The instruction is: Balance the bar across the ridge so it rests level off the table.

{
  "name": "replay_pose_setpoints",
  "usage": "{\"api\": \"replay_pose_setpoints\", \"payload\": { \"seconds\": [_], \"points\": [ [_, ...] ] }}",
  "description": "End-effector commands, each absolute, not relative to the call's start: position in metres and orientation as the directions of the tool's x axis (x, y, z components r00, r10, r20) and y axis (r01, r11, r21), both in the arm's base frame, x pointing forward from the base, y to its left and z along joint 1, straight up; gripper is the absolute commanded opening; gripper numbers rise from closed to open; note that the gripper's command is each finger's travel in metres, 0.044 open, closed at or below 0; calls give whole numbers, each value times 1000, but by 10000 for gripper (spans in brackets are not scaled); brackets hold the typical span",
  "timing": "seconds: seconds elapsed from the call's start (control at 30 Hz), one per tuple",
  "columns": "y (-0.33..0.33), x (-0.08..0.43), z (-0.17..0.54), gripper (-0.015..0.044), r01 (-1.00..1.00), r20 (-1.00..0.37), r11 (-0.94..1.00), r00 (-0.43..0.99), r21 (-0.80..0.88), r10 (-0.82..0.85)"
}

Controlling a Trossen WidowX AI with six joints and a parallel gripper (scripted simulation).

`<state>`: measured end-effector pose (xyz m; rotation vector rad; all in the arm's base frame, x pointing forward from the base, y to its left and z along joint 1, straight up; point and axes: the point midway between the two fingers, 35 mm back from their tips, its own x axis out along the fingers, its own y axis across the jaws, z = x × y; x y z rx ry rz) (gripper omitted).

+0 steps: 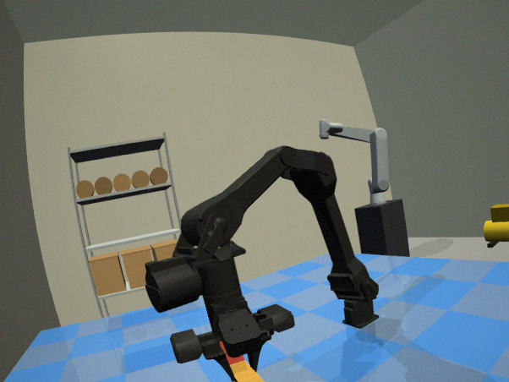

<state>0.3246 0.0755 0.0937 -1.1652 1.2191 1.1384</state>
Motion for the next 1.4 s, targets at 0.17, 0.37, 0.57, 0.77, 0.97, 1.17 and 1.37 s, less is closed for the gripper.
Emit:
{"api": "replay_pose_setpoints", "payload": {
  "seconds": [0.17,0.37,0.57,0.77,0.97,1.17,1.37],
  "points": [
    [76,325,93,0,-997,-1000,70,29,-29,7],
    [76,325,92,0,-997,-1000,70,29,-29,7],
    [76,325,92,0,-997,-1000,70,29,-29,7],
    [76,325,91,0,-997,-1000,70,29,-29,7],
    [76,325,91,0,-997,-1000,70,29,-28,7],
    [76,325,90,0,-997,-1000,70,29,-28,7],
    [76,325,90,0,-997,-1000,70,29,-28,7]
  ]
}}
